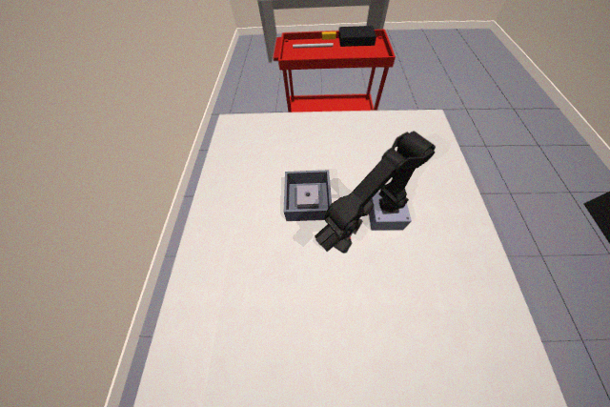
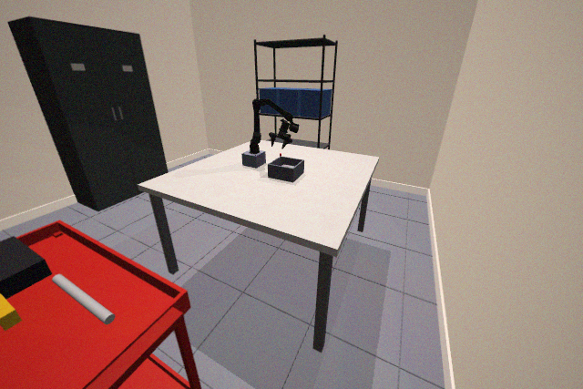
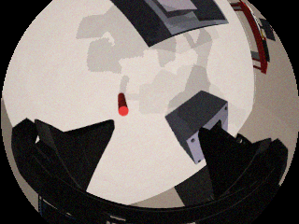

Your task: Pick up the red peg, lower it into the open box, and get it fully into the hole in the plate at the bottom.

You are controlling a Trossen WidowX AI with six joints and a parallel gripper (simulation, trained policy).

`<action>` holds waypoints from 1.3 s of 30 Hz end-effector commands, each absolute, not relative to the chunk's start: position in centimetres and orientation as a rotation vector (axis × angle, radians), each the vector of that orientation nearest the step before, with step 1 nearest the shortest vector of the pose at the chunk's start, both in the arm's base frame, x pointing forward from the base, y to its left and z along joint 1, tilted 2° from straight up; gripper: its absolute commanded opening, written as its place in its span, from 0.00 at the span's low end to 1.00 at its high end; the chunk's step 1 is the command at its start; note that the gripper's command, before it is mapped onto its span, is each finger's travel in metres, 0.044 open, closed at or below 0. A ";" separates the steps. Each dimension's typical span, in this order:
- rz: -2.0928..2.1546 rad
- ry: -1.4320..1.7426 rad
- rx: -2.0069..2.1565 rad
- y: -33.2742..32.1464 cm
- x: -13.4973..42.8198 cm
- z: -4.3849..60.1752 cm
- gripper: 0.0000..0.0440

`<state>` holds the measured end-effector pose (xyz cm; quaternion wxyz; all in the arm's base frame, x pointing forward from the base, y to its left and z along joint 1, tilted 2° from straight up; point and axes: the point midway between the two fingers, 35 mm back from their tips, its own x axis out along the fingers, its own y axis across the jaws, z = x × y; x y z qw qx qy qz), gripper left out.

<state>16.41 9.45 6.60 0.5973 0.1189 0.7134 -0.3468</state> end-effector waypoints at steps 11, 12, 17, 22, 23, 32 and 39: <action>-0.825 1.591 0.293 9.9 17.2 0.7 1.00; -0.824 1.584 0.295 9.9 17.2 0.3 1.00; -0.818 1.557 0.301 9.8 17.4 -1.6 1.00; -0.815 1.547 0.296 9.6 17.3 -3.0 0.91; -0.816 1.547 0.295 9.6 17.3 -3.3 0.85; -0.845 1.568 0.269 9.0 16.2 -5.2 0.32; -0.882 1.608 0.212 8.5 15.0 -5.6 0.00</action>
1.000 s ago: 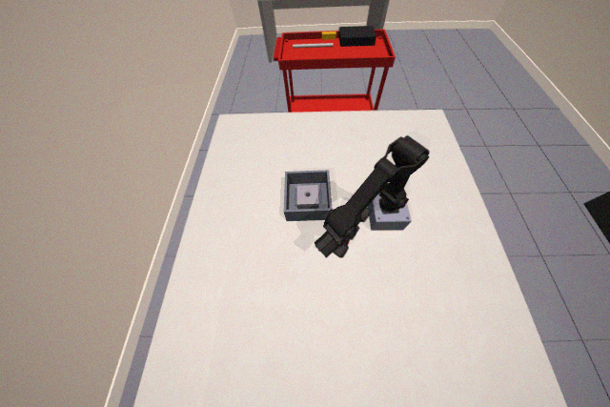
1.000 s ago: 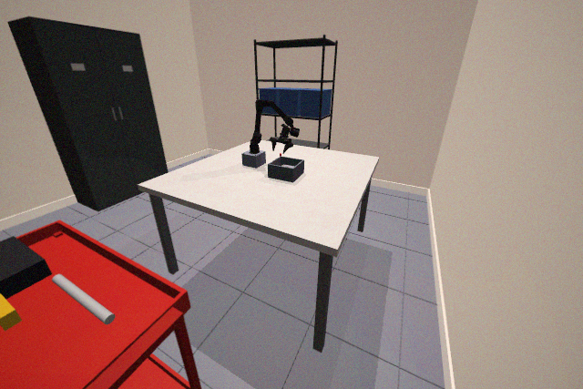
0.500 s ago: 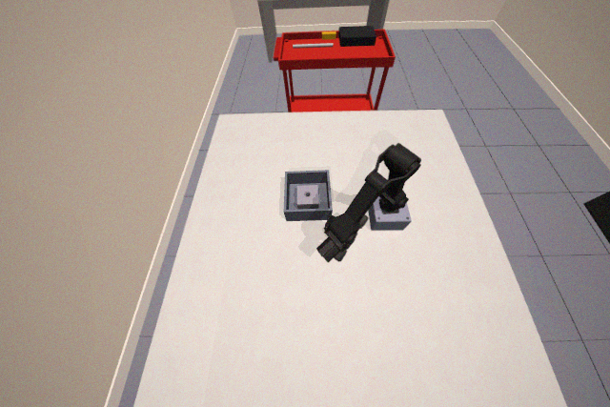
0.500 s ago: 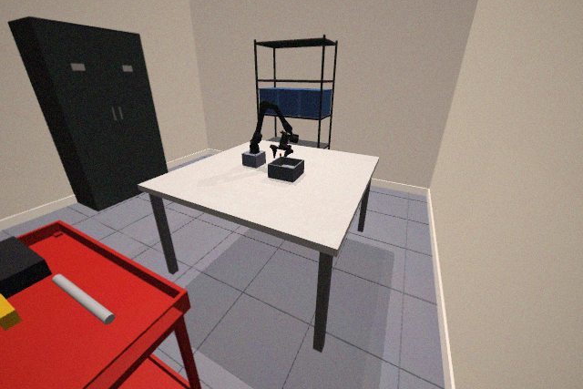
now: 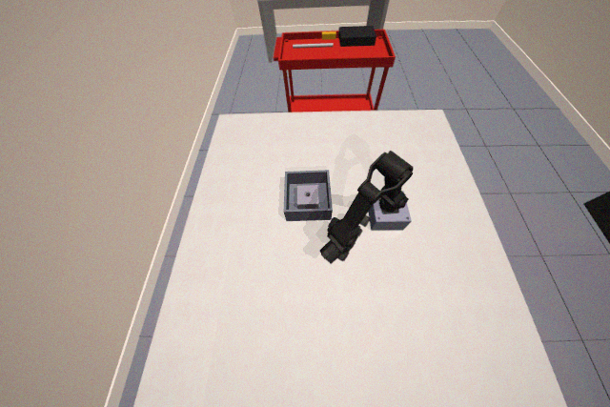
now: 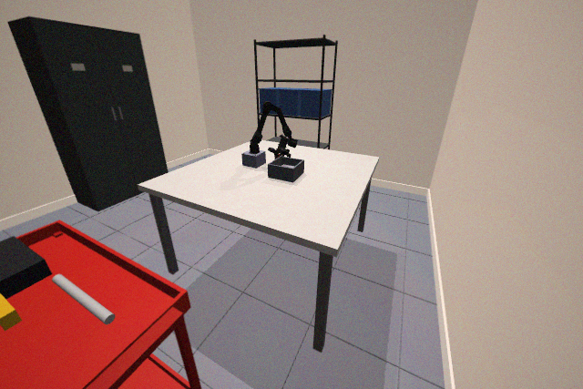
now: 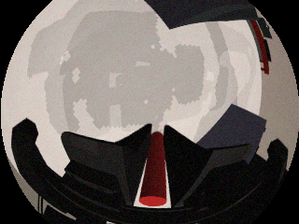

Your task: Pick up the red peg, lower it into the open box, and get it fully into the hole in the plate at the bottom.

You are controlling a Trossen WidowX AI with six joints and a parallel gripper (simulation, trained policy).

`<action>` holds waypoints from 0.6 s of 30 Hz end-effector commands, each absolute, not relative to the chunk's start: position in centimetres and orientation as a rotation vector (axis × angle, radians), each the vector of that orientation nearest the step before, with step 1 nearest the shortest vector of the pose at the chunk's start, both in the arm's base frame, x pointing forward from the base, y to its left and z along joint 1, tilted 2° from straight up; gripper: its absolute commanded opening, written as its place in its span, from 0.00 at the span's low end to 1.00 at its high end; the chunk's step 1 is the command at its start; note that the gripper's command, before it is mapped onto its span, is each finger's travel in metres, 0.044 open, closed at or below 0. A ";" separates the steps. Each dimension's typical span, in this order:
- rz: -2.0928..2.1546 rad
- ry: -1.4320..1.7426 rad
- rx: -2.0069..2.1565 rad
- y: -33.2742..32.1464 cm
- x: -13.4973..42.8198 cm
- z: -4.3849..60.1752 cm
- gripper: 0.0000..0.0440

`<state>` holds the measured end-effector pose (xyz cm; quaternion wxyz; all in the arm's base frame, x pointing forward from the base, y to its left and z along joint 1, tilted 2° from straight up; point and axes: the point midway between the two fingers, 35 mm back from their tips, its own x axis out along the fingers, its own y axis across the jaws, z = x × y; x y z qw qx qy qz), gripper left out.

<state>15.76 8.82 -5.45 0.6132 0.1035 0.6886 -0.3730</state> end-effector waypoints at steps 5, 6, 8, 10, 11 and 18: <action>-0.887 1.561 0.188 8.2 16.0 -4.2 0.00; -0.887 1.556 0.183 8.2 16.1 -3.9 0.00; -0.888 1.548 0.175 8.1 16.4 -3.2 0.00; -0.888 1.539 0.169 8.0 16.6 -2.4 0.00; -0.889 1.534 0.167 8.0 16.7 -2.0 0.00; -0.891 1.505 0.141 7.5 17.6 0.9 0.00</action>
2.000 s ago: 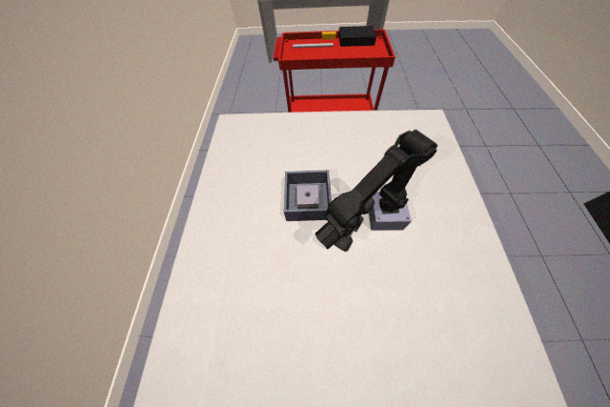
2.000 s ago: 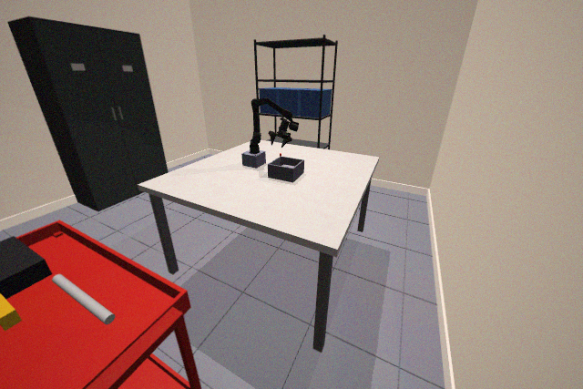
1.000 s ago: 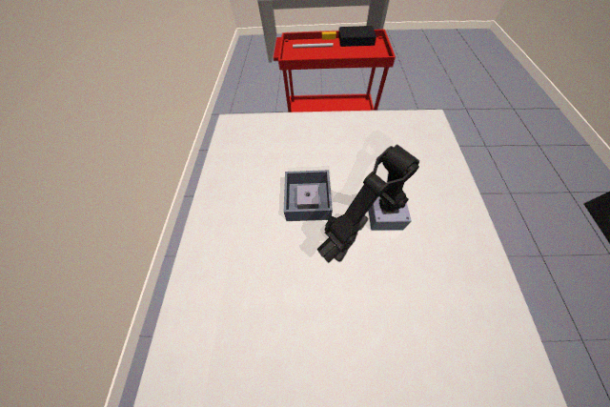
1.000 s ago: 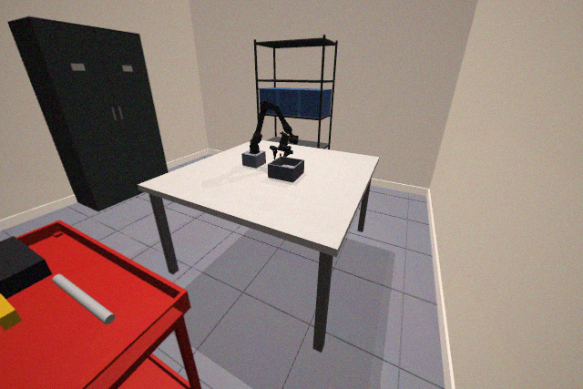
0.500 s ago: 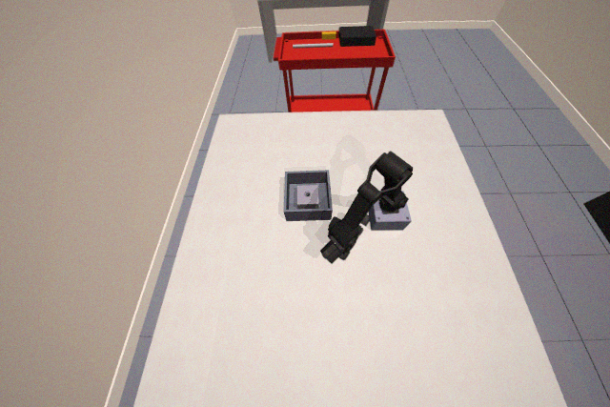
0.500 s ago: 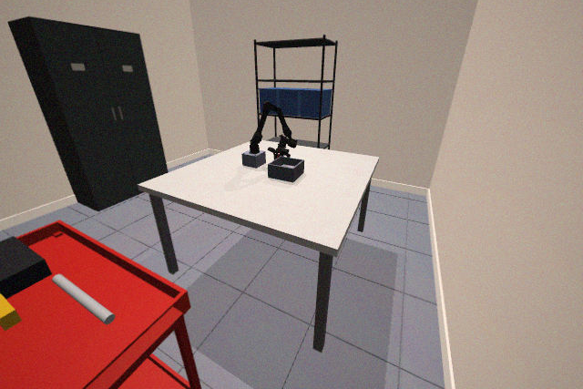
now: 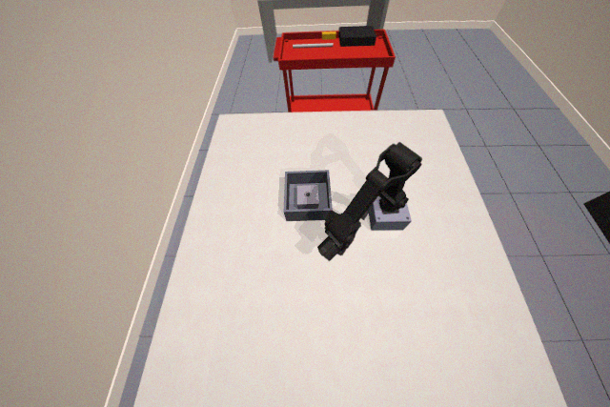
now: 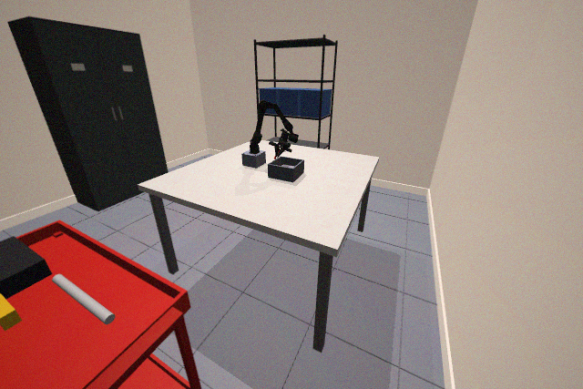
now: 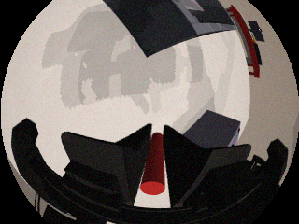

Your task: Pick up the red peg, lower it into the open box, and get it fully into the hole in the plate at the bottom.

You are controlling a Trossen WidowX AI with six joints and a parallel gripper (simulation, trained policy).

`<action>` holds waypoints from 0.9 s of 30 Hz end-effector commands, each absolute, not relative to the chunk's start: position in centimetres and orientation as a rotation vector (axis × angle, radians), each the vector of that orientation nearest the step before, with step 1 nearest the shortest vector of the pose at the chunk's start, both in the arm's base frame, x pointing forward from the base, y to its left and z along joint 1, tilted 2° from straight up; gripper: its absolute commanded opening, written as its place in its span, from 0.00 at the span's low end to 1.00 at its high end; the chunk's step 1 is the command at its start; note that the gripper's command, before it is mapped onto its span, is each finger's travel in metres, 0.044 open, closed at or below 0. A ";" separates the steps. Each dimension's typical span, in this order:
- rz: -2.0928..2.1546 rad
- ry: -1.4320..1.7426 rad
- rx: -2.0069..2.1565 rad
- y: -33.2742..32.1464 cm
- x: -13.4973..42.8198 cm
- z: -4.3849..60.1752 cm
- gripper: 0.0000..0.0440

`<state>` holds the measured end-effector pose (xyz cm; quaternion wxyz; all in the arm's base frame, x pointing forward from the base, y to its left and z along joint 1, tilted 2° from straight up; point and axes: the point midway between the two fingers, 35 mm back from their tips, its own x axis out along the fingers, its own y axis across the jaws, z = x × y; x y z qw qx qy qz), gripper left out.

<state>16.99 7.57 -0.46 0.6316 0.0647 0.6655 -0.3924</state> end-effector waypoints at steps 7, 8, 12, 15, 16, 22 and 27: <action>-0.903 1.469 0.141 6.8 18.8 3.8 0.00; -0.906 1.463 0.145 6.7 19.0 4.2 0.00; -0.922 1.435 0.170 6.2 20.0 5.6 0.00; -0.941 1.413 0.193 5.8 20.7 6.6 0.00; -0.948 1.406 0.202 5.5 21.0 6.8 0.00; -0.988 1.362 0.266 4.1 22.7 7.9 0.00; -1.017 1.329 0.319 2.7 24.2 8.4 0.00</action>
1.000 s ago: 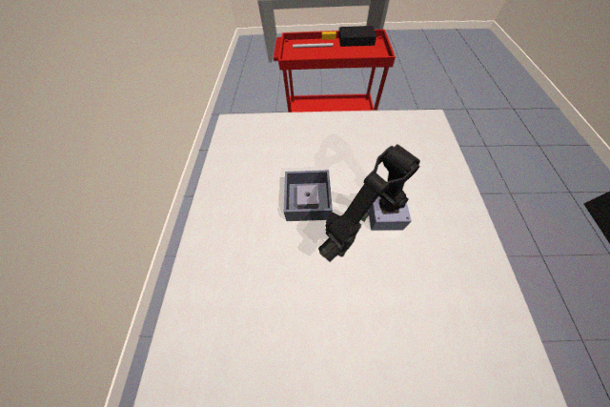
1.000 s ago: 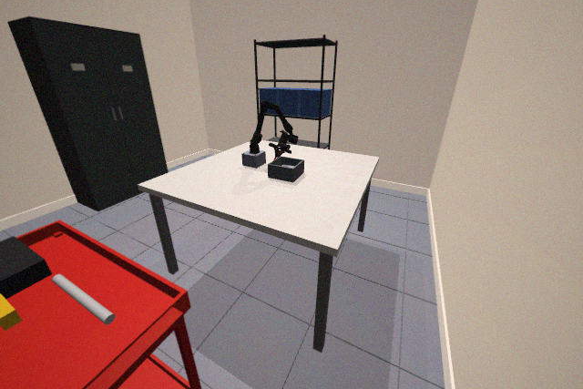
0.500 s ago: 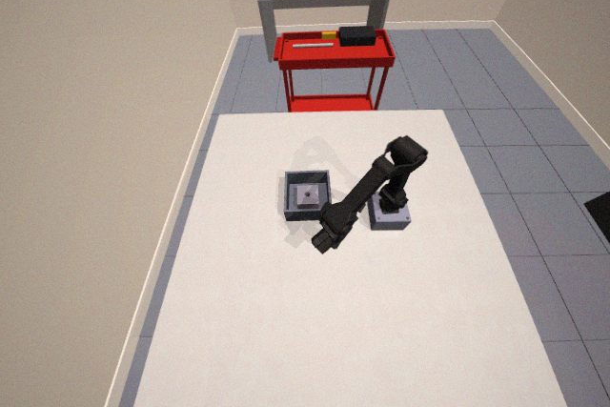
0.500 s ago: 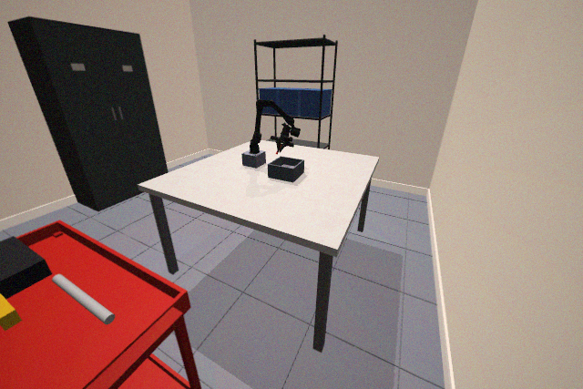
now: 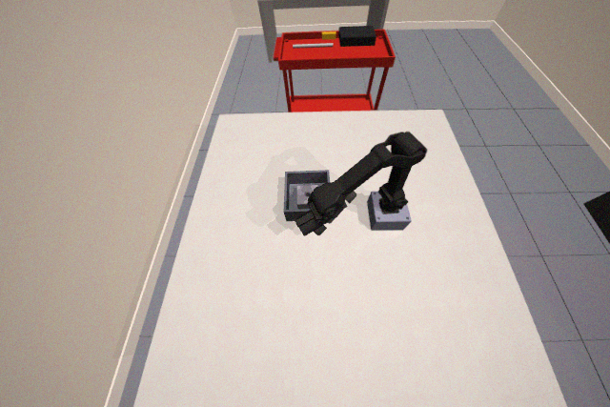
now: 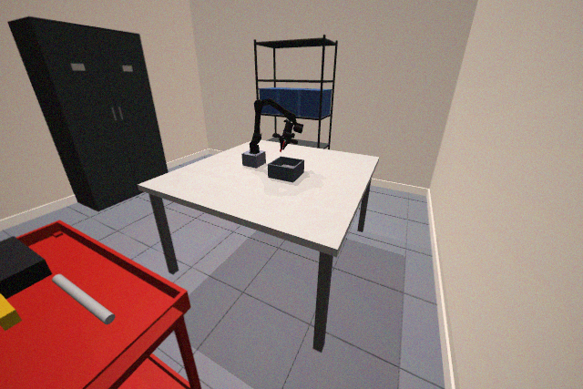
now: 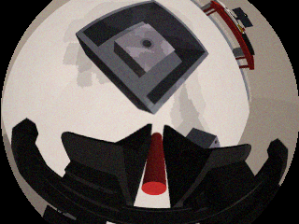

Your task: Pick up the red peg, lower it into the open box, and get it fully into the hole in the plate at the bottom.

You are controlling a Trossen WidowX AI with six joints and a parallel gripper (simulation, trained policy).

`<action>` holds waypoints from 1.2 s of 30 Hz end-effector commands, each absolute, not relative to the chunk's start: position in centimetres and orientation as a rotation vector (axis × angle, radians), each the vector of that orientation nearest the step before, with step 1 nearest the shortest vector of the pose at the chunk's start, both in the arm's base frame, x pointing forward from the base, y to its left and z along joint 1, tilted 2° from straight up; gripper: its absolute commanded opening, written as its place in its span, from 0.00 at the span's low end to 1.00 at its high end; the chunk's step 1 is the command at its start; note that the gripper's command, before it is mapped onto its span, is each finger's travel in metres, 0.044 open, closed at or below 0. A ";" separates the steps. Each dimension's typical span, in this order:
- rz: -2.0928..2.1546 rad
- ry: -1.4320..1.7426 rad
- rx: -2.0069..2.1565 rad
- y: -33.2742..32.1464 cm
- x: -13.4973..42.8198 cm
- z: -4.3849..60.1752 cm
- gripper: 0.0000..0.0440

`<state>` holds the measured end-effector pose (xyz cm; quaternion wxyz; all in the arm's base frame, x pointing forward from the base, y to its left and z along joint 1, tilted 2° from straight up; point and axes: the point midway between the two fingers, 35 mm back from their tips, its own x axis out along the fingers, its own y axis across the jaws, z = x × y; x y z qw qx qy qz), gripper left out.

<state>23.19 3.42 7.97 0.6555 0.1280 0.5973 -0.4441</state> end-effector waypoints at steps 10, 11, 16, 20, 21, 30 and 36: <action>-1.057 1.284 0.411 -0.7 27.1 8.7 0.00; -1.059 1.282 0.418 -1.1 27.4 8.7 0.00; -1.064 1.272 0.454 -3.1 28.7 8.5 0.00; -1.059 1.271 0.479 -4.6 29.7 8.1 0.00; -1.056 1.272 0.484 -5.0 30.0 8.0 0.00; -1.008 1.288 0.519 -8.3 32.0 6.6 0.00; -0.951 1.306 0.526 -9.7 33.1 4.8 0.00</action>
